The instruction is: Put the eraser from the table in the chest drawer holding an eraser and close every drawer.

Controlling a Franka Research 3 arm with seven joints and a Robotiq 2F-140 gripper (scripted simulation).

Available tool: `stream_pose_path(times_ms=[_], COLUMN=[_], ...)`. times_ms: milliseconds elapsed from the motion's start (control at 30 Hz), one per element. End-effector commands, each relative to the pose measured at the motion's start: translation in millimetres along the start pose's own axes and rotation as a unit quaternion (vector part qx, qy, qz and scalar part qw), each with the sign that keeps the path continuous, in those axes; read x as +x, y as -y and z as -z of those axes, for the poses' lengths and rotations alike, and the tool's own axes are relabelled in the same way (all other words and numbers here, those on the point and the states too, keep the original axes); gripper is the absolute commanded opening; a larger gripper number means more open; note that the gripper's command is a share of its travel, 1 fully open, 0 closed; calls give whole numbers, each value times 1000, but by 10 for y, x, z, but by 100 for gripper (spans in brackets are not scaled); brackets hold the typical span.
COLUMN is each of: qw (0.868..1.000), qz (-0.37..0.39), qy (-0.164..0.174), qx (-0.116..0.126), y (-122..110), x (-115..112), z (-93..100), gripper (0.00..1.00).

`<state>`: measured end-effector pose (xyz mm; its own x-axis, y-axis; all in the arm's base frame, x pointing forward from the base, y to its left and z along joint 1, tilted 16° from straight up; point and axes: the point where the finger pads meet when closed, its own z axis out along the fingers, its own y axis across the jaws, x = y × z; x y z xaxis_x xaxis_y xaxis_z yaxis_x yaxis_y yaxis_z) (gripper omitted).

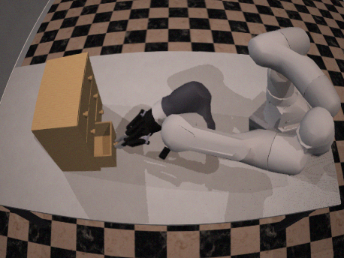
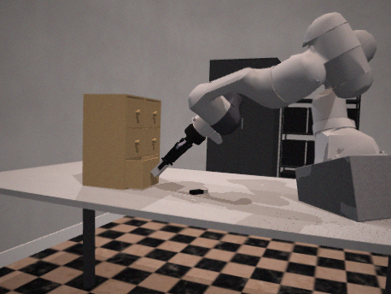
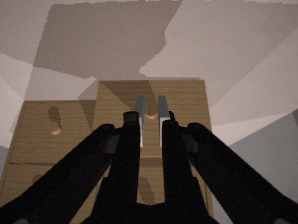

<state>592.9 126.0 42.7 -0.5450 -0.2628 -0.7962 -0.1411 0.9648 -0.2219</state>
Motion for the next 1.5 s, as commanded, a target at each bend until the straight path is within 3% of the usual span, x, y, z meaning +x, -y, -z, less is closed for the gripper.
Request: stream_pose_path(times_ms=[0, 500, 800, 1100, 1467], qw=[1000, 1000, 1000, 1000, 1000], qz=[-1, -1, -1, -1, -1], qy=[1, 1, 1, 1, 1], qx=[-1, -1, -1, -1, -1], y=[-6, -6, -6, -6, -6], x=[7, 8, 8, 12, 314], z=[8, 8, 8, 13, 314], gripper=[8, 8, 20, 20, 20])
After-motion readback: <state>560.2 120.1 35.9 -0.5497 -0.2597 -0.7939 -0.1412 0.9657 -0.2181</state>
